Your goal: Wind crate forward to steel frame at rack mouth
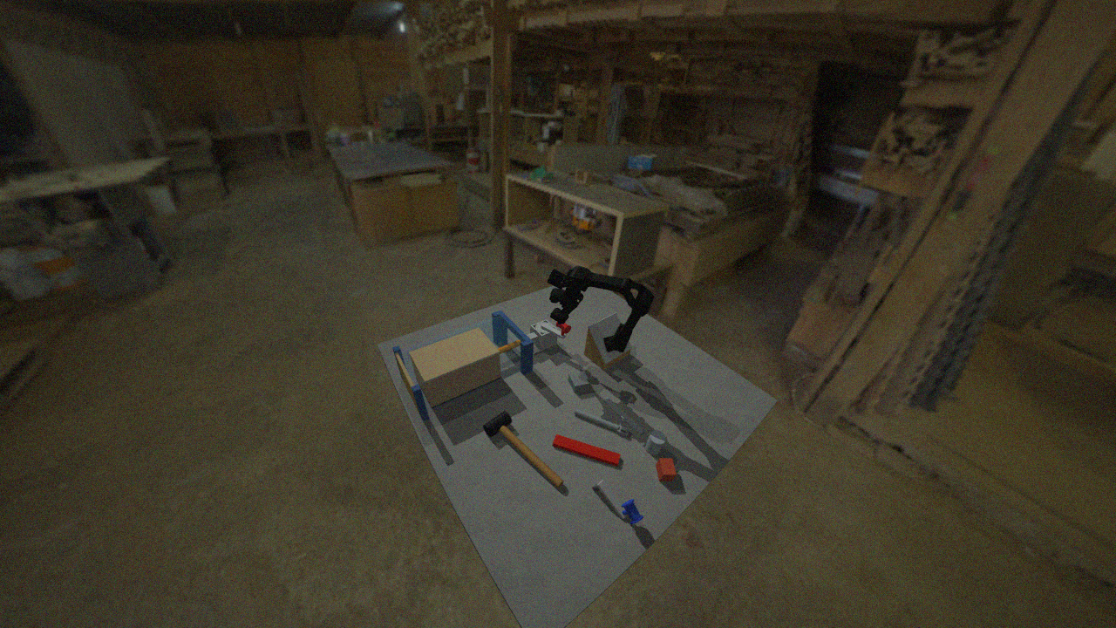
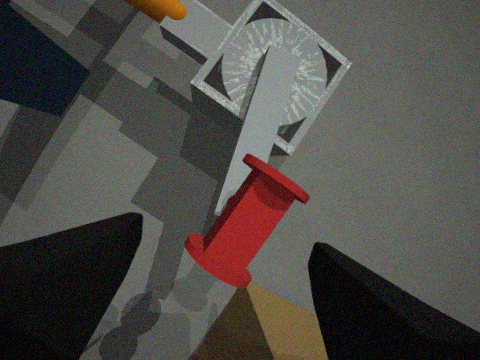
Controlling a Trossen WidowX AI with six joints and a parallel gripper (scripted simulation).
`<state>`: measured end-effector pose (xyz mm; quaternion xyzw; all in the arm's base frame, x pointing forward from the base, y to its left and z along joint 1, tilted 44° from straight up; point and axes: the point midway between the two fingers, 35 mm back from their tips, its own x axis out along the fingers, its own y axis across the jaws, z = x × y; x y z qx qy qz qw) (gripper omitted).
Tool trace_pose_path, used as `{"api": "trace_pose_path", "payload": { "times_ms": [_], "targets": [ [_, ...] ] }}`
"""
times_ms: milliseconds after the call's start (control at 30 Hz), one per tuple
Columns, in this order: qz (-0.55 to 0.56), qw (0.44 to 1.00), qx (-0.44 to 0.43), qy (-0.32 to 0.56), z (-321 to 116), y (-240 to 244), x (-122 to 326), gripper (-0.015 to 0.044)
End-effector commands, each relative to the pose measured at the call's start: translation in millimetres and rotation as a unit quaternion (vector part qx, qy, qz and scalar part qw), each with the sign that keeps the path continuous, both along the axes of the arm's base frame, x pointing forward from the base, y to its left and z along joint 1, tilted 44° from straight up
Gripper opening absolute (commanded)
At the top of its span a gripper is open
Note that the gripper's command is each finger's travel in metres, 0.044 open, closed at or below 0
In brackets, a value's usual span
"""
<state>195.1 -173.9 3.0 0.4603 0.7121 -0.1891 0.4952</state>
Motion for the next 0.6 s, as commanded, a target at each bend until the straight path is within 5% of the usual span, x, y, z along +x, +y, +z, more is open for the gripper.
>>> {"api": "trace_pose_path", "payload": {
  "times_ms": [0, 67, 567],
  "targets": [
    [-0.205, 0.97, -0.104, 0.076, -5.4, -19.5, -11.4, 0.0394],
    [-0.205, 0.97, -0.104, 0.076, -5.4, -19.5, -11.4, 0.044],
    [-0.205, 0.97, -0.104, 0.076, -11.1, -15.0, -11.5, 0.044]
  ]
}}
